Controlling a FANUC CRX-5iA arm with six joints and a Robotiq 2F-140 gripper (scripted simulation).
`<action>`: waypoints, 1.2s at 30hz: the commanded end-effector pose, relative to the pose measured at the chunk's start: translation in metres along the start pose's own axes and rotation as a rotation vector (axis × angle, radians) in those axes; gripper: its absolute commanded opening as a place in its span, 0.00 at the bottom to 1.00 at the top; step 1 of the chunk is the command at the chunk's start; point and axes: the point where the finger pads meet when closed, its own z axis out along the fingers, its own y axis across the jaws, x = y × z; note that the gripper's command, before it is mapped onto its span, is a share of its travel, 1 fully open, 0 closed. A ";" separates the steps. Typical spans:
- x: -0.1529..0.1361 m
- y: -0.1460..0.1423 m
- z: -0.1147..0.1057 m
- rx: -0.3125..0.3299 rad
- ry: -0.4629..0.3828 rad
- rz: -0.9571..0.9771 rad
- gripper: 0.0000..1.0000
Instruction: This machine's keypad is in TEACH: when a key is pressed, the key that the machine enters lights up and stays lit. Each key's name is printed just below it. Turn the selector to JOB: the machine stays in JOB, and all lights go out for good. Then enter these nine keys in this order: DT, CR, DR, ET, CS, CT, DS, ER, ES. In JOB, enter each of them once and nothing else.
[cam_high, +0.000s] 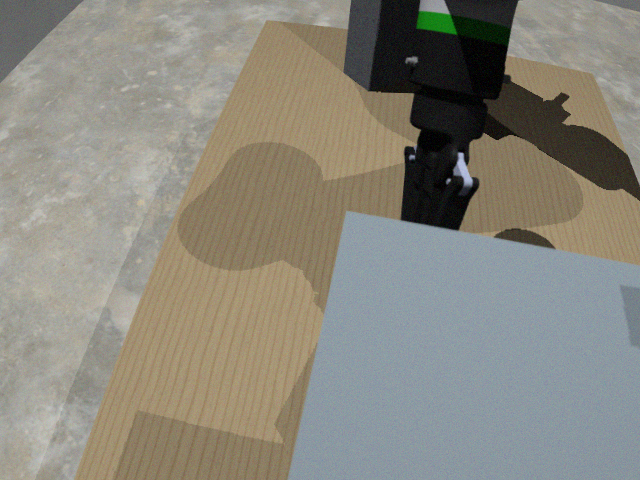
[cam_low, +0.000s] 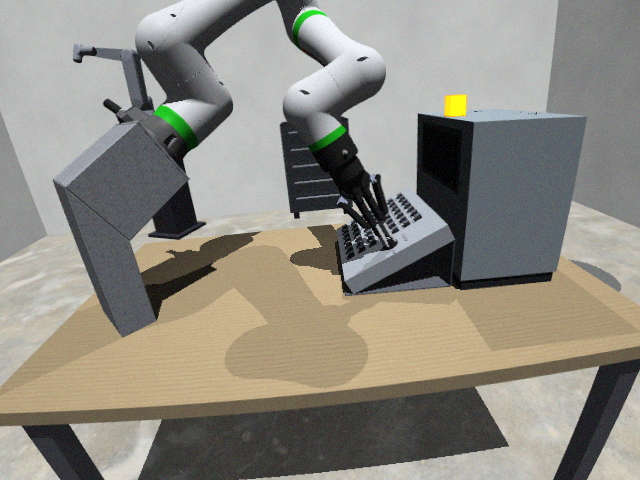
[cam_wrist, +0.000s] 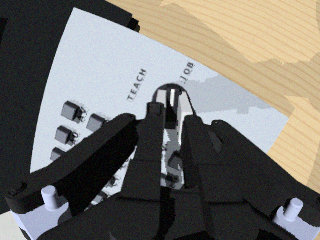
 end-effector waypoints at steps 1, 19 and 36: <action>0.000 0.000 0.000 0.000 0.000 0.131 0.00; 0.000 0.000 0.000 0.000 0.000 0.408 0.00; 0.000 0.000 0.000 0.000 0.000 0.447 0.00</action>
